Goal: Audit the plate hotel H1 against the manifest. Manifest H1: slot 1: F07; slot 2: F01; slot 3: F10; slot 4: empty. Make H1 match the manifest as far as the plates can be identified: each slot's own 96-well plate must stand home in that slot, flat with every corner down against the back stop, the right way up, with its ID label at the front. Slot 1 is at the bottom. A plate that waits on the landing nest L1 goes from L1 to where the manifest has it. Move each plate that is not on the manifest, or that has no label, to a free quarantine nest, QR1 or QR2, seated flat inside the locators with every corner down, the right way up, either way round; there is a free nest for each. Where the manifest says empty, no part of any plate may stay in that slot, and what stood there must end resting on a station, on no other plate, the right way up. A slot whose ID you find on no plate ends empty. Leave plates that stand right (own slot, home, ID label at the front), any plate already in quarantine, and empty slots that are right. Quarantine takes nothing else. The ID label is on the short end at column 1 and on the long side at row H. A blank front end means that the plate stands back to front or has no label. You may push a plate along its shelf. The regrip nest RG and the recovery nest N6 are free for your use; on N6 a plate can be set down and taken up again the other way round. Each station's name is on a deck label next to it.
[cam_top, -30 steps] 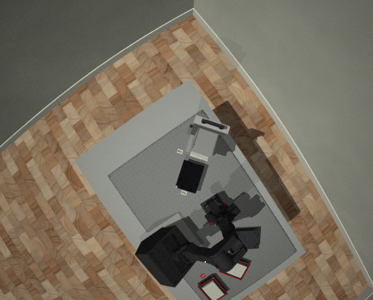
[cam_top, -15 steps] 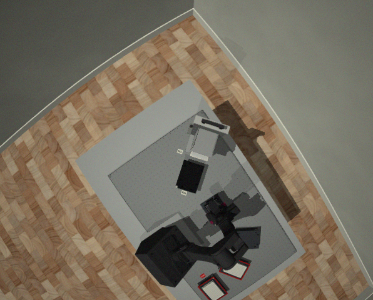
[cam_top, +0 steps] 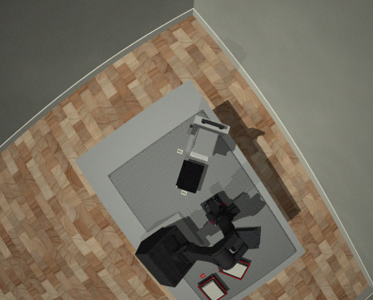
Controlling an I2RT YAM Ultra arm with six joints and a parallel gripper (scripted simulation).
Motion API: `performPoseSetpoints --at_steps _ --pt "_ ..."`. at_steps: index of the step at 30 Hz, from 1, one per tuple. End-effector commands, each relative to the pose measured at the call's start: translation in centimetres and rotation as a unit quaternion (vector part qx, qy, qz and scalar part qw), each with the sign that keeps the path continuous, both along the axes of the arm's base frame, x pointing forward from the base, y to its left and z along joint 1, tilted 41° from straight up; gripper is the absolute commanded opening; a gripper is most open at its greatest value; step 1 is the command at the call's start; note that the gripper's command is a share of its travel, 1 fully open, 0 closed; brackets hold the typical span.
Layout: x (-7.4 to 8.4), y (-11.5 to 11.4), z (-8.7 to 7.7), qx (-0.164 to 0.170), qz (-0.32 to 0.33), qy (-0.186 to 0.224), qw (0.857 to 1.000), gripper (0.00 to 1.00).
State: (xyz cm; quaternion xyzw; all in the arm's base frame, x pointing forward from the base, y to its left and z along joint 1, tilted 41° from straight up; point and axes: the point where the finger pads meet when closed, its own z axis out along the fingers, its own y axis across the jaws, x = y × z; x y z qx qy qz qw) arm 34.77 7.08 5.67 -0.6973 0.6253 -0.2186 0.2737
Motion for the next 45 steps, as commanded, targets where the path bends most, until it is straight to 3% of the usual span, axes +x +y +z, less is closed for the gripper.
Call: performPoseSetpoints --at_steps 1,45 --pt "0.1 0.1 0.3 0.002 0.001 -0.004 1.0 0.86" --pt "-2.4 -0.4 3.1 0.002 0.001 -0.004 1.0 0.86"
